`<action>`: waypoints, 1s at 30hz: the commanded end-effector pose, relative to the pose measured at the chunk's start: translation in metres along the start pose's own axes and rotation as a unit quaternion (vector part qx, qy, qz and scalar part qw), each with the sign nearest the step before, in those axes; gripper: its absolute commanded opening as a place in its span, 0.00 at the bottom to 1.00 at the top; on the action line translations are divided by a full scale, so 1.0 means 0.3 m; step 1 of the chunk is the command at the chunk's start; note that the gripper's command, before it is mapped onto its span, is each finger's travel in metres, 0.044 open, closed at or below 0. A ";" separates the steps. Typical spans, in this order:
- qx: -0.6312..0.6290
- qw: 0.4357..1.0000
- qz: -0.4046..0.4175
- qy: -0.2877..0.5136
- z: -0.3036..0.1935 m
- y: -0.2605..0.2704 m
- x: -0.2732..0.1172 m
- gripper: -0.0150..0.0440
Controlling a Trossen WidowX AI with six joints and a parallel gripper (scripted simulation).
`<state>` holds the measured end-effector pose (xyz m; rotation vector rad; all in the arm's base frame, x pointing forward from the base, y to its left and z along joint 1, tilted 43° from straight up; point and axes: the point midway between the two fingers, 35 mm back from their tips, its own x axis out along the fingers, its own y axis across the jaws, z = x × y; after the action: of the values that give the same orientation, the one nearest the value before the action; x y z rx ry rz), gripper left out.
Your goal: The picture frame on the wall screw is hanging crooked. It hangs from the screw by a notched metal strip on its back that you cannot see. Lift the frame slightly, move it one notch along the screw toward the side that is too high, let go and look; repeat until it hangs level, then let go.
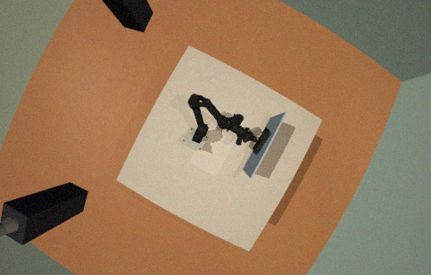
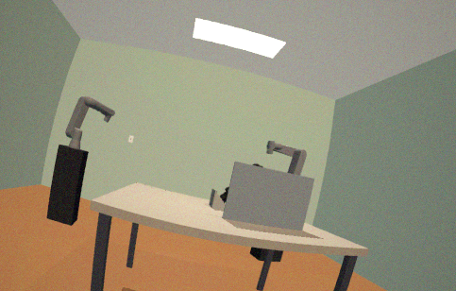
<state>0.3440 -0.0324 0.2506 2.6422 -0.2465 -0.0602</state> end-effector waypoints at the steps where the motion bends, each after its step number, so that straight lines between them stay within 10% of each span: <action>1: 0.001 1.000 -0.002 0.001 -0.002 -0.002 0.015 0.69; 30: 0.001 1.000 -0.001 0.002 -0.001 -0.002 0.126 0.69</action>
<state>0.3807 -0.0391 0.2504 2.6422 -0.2468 -0.0598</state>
